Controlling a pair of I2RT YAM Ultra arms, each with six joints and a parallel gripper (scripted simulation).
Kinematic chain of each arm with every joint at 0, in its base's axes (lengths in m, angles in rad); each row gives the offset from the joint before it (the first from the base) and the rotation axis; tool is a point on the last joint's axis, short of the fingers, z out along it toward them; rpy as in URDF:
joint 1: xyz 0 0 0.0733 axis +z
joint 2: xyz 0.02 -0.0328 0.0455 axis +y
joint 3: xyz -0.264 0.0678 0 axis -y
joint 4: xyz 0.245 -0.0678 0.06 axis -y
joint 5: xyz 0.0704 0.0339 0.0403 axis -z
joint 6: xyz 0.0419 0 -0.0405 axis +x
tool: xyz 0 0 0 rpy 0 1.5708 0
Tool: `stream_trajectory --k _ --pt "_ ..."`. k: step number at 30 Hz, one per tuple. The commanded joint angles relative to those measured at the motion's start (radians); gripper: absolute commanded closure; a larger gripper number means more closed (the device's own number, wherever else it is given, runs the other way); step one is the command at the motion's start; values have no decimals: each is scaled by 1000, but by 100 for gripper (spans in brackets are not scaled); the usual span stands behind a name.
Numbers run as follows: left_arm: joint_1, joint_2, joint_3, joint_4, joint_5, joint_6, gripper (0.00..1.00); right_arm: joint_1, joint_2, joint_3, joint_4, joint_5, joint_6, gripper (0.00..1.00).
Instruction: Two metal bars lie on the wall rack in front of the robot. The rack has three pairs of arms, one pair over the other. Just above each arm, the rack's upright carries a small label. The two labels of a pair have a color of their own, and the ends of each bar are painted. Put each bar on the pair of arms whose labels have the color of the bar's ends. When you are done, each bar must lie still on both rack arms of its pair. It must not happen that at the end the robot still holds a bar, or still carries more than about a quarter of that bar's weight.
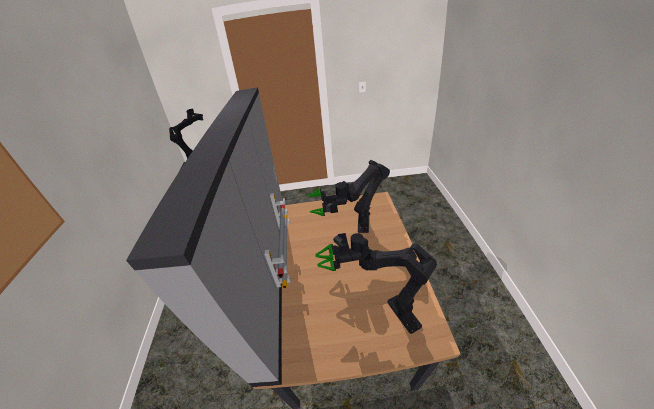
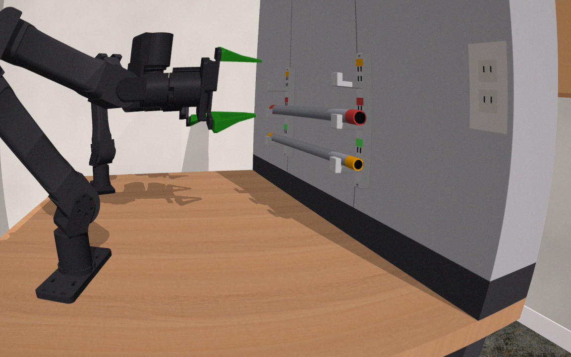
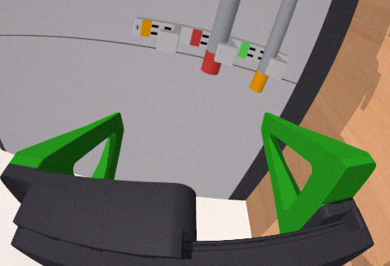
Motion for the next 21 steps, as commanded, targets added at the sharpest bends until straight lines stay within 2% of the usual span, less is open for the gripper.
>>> stream_trajectory --k 1,21 --pt "-26 32 46 31 -30 60 0 30 15 -10 57 40 -57 0" --pt "-117 186 137 55 -86 225 0 163 81 -41 130 148 -238 0"
